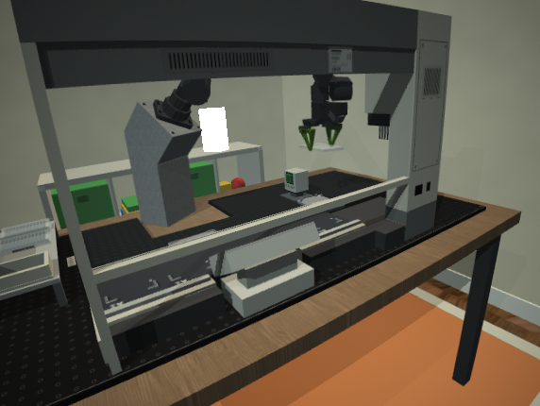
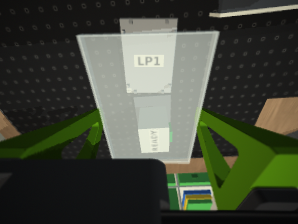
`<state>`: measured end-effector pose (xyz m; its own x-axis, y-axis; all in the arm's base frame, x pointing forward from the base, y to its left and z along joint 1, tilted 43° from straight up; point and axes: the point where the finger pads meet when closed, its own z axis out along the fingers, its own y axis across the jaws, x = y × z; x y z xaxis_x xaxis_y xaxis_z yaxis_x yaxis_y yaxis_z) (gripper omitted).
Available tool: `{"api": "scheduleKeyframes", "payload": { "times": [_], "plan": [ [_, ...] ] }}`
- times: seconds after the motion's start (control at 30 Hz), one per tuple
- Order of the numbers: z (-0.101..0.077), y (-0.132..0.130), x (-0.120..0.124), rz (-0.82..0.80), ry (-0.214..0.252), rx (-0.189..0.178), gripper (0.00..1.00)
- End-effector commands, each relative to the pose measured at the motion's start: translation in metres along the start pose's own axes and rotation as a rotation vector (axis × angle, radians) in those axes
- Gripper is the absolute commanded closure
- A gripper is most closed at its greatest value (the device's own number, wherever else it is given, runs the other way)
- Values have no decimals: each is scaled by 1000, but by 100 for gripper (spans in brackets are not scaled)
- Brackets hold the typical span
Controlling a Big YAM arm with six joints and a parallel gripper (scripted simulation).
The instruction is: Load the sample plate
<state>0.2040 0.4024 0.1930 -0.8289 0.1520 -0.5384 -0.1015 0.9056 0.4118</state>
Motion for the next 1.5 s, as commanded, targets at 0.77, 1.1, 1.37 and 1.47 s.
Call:
{"api": "scheduleKeyframes", "payload": {
  "times": [0.77,1.1,1.37,1.47],
  "plan": [
    [-12,7,7,22,-13,-38,100],
    [-14,8,9,20,-12,-44,100],
    [-10,10,4,15,-13,-28,100],
    [-10,10,4,15,-13,-28,100]
  ]
}}
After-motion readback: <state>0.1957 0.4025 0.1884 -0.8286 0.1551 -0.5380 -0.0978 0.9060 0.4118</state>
